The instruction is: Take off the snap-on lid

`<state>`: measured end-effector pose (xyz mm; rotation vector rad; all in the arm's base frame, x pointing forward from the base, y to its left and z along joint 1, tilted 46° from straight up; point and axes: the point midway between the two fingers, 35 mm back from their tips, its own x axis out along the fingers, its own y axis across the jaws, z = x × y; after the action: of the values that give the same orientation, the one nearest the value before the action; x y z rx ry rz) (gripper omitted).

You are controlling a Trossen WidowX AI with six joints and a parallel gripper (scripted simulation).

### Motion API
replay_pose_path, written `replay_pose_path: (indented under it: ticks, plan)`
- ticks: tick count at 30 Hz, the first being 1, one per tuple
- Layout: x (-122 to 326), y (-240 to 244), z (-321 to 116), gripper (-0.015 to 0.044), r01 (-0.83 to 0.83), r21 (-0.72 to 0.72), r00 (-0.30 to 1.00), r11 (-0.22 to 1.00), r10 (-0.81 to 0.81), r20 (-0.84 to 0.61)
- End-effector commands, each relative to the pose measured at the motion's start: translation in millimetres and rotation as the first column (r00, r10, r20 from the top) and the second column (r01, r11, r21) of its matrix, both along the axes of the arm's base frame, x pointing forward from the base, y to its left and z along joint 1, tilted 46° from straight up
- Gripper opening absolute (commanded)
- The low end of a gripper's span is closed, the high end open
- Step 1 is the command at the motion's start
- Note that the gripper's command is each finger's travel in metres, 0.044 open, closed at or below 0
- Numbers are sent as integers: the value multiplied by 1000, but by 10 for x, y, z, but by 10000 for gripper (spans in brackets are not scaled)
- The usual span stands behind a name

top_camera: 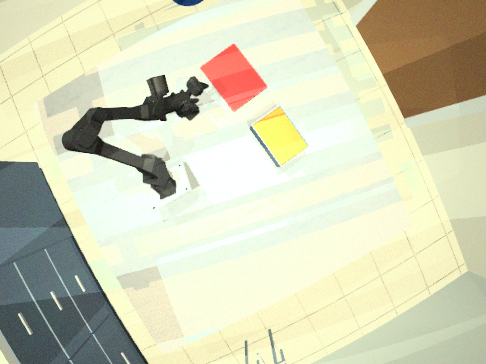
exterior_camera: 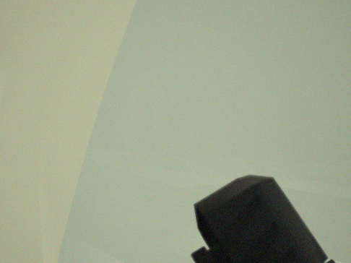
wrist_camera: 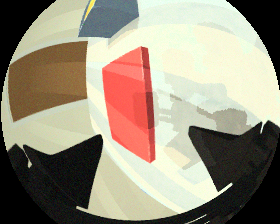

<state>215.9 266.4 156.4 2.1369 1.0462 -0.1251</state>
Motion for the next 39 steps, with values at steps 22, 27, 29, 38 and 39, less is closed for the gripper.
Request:
replay_pose_path:
  ticks: [22,27,29,38,39]
  plan:
    - [-113,-383,336,440,-3,3,1000,1000,2,7]
    - [-135,-458,398,440,-3,3,1000,1000,2,8]
    - [-144,-488,423,440,-3,3,1000,1000,2,8]
    - [-138,-478,379,440,-3,3,1000,1000,2,7]
    - [-138,-478,379,440,-3,3,1000,1000,2,7]
